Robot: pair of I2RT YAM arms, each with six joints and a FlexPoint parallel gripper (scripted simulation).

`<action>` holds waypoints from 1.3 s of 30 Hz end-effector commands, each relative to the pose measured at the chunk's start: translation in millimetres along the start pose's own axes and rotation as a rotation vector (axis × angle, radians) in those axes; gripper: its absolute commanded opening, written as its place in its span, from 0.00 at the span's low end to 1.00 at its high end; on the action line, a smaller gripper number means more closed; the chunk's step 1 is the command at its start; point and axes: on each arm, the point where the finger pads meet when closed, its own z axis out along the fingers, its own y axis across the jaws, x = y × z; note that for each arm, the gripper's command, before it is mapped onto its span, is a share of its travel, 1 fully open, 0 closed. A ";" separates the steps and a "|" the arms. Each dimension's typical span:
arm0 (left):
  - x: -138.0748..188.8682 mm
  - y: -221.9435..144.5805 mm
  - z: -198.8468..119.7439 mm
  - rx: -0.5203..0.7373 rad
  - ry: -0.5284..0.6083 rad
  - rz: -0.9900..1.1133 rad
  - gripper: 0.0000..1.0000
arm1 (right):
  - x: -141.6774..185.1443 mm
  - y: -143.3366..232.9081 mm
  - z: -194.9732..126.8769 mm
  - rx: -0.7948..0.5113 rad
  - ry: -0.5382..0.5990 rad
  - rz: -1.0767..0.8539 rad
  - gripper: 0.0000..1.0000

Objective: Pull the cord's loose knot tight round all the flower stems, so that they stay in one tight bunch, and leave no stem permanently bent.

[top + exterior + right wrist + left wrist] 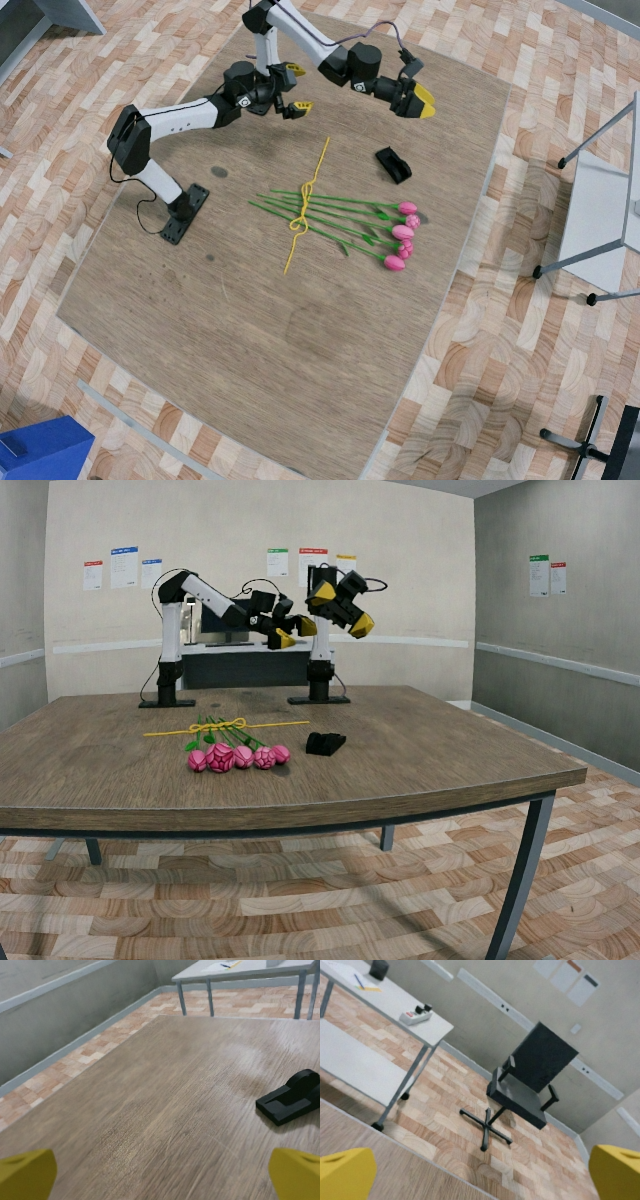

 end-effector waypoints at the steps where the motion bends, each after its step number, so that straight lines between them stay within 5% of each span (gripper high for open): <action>1: -9.9 -6.4 -2.0 0.015 -0.022 -0.007 1.00 | -6.7 1.8 -1.0 -0.005 -0.016 0.006 1.00; 18: -9.9 -6.4 -2.0 0.015 -0.022 -0.007 1.00 | -6.7 1.8 -1.0 -0.005 -0.016 0.006 1.00; 25: -9.9 -6.4 -2.0 0.015 -0.022 -0.007 1.00 | 8.1 -35.1 -9.8 0.156 0.028 0.063 0.28; 32: -9.9 -6.4 -2.0 0.015 -0.022 -0.007 1.00 | 19.5 -106.3 -37.7 0.486 0.030 0.169 0.28; 34: -9.9 -6.4 -2.0 0.015 -0.022 -0.007 1.00 | 19.5 -106.3 -37.7 0.486 0.030 0.169 0.28; 39: -9.9 -6.4 -2.0 0.015 -0.022 -0.007 1.00 | 25.3 -174.8 -78.4 0.783 0.004 0.270 0.28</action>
